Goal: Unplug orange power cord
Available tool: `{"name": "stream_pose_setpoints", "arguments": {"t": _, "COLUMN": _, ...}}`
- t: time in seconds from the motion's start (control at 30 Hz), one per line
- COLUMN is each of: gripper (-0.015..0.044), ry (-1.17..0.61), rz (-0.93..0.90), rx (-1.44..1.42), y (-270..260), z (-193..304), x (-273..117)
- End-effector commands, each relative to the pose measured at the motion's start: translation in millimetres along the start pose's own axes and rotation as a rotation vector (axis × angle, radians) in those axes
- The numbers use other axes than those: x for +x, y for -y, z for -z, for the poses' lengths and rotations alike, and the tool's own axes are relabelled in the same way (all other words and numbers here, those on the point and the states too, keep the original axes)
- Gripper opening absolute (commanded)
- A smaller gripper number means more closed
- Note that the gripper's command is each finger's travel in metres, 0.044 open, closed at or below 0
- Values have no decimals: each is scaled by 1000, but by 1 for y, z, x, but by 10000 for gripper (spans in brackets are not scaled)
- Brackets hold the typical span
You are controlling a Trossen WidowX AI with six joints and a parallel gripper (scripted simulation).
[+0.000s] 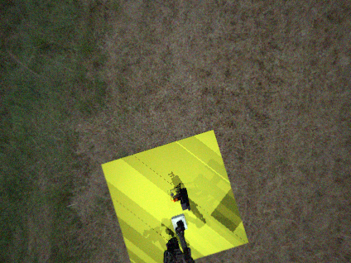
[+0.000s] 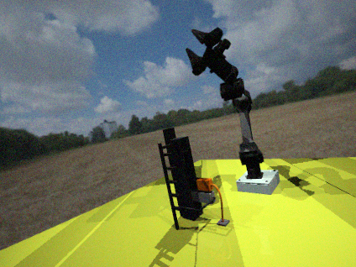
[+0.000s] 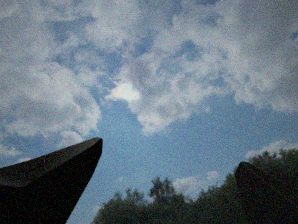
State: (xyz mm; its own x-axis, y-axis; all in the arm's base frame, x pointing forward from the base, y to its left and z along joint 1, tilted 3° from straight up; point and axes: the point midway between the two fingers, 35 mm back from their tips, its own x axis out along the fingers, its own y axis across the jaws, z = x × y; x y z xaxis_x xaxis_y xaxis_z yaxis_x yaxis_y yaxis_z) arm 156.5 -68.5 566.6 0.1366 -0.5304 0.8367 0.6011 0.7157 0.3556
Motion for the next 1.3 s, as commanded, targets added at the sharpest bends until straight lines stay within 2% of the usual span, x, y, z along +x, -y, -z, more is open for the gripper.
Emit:
{"name": "stream_pose_setpoints", "arguments": {"t": 0.0, "gripper": 374, "ry": -4, "rz": -6, "rx": -7, "y": -1, "z": 2, "x": 0}}
{"name": "stream_pose_setpoints", "arguments": {"t": 0.27, "gripper": 164, "ry": -217, "rz": -277, "rx": -305, "y": -57, "z": 80, "x": -5}}
{"name": "stream_pose_setpoints", "arguments": {"t": 0.5, "gripper": 160, "ry": -468, "rz": -615, "rx": -677, "y": -93, "z": 176, "x": -42}}
{"name": "stream_pose_setpoints", "arguments": {"t": 0.8, "gripper": 160, "ry": -797, "rz": -1133, "rx": -1056, "y": -87, "z": 281, "x": -132}}
{"name": "stream_pose_setpoints", "arguments": {"t": 1.03, "gripper": 160, "ry": -1033, "rz": -1542, "rx": -1209, "y": -52, "z": 320, "x": -208}}
{"name": "stream_pose_setpoints", "arguments": {"t": 1.27, "gripper": 160, "ry": -1282, "rz": -1991, "rx": -1227, "y": -3, "z": 321, "x": -280}}
